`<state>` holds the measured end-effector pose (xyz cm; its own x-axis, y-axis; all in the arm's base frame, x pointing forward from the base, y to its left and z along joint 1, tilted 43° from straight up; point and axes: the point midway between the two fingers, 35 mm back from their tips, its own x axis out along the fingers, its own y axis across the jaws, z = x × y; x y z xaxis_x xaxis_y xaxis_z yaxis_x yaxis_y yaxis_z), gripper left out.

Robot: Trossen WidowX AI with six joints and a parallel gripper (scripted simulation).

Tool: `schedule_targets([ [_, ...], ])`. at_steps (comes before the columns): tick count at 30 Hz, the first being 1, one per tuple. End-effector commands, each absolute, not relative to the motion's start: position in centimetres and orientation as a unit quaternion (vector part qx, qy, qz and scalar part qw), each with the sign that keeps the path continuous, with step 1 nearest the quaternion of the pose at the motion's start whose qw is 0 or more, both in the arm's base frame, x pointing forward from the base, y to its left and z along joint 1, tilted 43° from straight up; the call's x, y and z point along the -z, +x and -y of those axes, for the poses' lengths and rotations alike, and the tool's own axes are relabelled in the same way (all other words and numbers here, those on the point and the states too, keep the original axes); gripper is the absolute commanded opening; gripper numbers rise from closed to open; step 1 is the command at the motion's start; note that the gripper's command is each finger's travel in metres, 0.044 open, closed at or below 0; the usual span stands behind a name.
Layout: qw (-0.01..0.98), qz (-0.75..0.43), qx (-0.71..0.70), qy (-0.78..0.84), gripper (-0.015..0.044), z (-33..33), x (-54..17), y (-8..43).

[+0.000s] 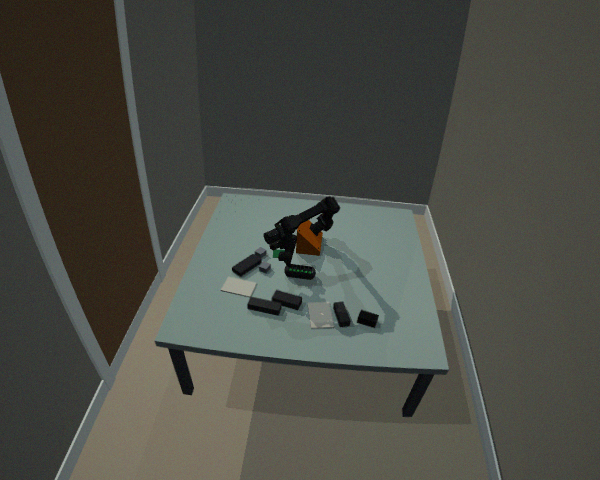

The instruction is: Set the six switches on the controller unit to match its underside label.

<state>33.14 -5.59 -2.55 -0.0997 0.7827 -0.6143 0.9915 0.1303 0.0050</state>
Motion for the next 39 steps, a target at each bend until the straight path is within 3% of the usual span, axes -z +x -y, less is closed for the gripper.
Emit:
schedule_targets([
  [1,0.246,-0.715,0.211,0.62,0.044,5.3,2.9,33.3],
  [36,0.246,-0.715,0.211,0.62,0.044,1.7,6.9,32.8],
  [39,0.246,-0.715,0.211,0.62,0.0361,1.7,6.9,32.8],
])
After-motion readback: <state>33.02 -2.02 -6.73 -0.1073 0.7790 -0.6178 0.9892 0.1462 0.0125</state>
